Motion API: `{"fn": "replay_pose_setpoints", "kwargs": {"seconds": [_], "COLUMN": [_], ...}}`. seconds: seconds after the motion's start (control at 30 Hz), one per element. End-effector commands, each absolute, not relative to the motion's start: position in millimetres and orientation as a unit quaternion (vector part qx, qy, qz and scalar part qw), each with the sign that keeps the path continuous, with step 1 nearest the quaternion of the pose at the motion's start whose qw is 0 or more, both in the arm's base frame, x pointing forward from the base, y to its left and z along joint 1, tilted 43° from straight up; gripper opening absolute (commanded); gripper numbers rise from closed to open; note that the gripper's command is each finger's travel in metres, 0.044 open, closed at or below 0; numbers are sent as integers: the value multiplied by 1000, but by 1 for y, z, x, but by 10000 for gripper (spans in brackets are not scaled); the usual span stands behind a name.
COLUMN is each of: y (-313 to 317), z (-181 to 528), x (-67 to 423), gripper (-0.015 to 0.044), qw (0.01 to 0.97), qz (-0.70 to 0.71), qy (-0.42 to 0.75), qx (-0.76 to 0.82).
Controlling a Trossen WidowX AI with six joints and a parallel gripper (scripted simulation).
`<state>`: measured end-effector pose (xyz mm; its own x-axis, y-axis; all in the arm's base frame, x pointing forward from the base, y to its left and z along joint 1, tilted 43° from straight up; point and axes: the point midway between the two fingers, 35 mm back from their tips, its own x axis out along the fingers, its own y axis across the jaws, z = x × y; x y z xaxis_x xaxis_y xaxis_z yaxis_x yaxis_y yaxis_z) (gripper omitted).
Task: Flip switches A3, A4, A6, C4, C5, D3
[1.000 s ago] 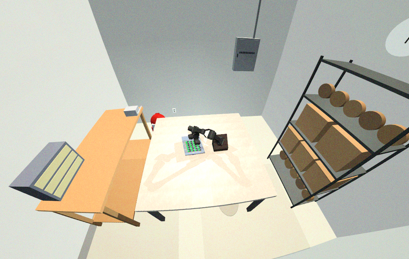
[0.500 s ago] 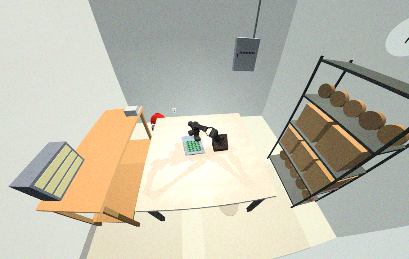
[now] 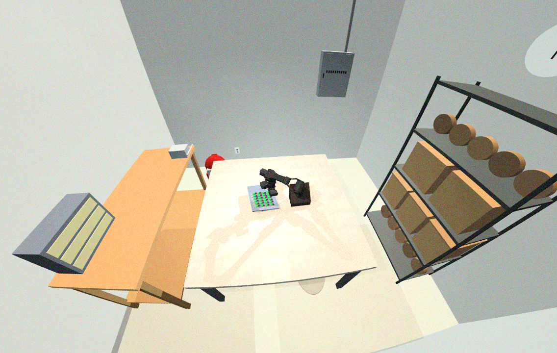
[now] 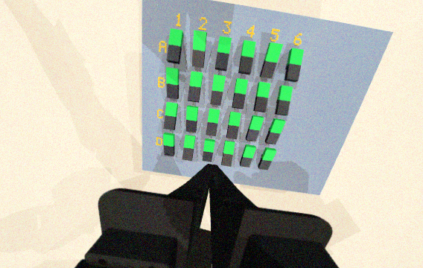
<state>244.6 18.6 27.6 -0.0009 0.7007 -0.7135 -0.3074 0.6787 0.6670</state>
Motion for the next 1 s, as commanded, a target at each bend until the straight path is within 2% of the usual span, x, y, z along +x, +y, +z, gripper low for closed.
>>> {"fn": "replay_pose_setpoints", "kwargs": {"seconds": [0.0, 0.97], "y": [33, 63], "z": [19, -10], "x": [243, 243], "gripper": [0, 0], "qw": [685, 682], "qz": [367, 369], "qy": [608, 611], "qx": [161, 160]}}
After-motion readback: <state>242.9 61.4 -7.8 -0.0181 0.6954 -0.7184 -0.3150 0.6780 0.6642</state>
